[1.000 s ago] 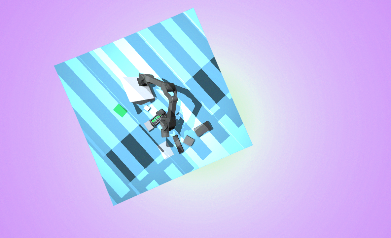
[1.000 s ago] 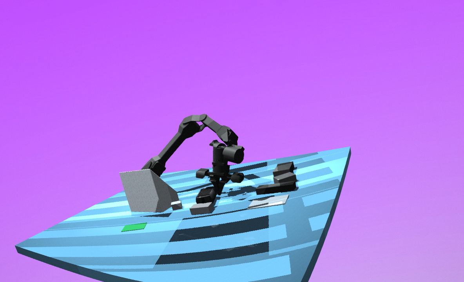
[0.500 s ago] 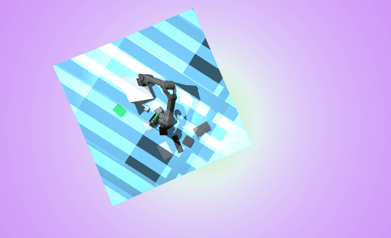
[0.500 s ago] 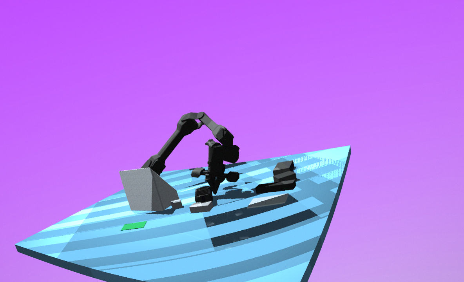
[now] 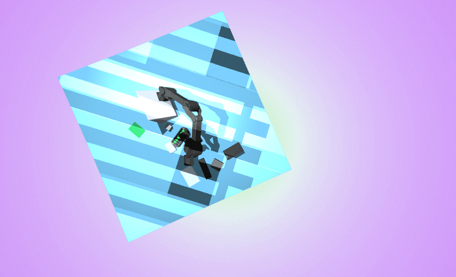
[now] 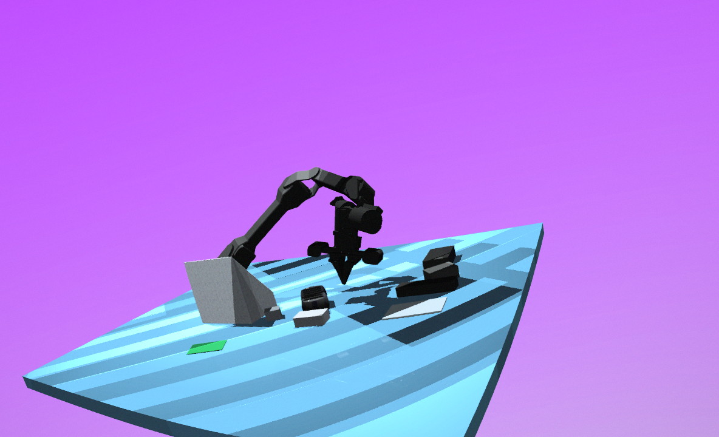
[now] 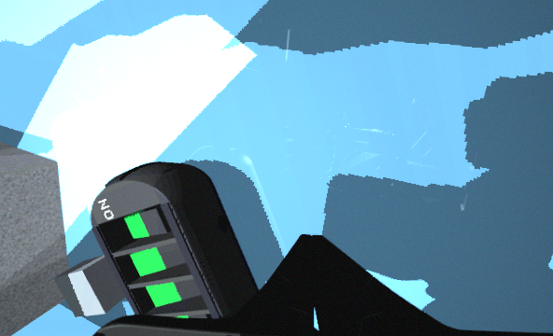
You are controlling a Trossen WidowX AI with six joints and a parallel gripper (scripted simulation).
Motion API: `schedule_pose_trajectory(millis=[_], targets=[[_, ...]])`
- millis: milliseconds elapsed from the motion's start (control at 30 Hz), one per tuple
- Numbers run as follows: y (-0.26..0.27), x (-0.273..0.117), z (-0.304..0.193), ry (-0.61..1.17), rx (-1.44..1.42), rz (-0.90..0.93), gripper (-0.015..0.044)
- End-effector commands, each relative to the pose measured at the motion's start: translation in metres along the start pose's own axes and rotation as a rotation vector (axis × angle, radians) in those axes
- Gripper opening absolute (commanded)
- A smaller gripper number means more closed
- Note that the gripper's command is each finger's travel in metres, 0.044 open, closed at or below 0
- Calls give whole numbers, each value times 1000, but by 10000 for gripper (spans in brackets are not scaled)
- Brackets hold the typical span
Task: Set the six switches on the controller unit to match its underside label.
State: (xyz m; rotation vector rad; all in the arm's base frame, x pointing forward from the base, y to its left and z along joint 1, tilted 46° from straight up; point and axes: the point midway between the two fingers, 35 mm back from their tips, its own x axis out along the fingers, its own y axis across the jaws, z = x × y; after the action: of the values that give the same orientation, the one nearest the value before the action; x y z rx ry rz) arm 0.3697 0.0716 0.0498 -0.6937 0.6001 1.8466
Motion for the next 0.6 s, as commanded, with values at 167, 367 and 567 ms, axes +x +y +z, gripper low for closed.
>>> schedule_pose_trajectory(millis=[167, 367, 567], targets=[[-1, -13, -15, -13, -21, -22, 0], [23, -10, -63, -51, -142, -170, 0], [57, -2, -100, -53, -265, -328, 0]])
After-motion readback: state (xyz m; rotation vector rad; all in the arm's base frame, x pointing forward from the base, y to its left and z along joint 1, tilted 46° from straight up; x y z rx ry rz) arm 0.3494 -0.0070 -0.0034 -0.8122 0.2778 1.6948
